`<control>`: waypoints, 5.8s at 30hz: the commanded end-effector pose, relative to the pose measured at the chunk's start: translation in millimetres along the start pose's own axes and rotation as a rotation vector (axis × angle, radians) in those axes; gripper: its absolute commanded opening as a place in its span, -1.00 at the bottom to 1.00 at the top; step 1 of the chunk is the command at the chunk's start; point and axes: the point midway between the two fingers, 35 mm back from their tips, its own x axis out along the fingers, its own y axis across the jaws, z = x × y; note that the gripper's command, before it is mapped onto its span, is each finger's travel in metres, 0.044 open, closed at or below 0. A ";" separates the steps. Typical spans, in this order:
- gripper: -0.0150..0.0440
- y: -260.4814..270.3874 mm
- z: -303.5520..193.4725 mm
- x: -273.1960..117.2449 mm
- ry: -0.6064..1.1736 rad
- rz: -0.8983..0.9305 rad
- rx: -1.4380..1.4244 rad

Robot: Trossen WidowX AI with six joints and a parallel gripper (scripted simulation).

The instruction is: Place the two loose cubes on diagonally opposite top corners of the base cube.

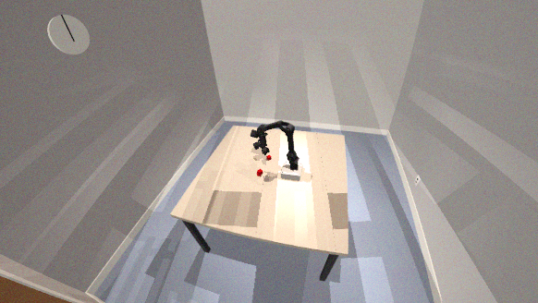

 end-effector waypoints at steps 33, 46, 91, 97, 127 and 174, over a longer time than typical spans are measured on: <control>0.41 -38.1 -47.0 61.9 -0.003 -0.010 -0.414; 0.41 -38.6 -46.7 79.2 -0.003 -0.010 -0.414; -0.14 -42.1 -44.2 21.6 -0.004 -0.011 -0.414; -0.14 -40.1 -45.5 2.3 -0.004 -0.011 -0.414; -0.14 -3.5 5.4 -11.9 -0.012 -0.004 0.080; -0.14 115.0 94.2 -4.3 -0.014 0.019 1.210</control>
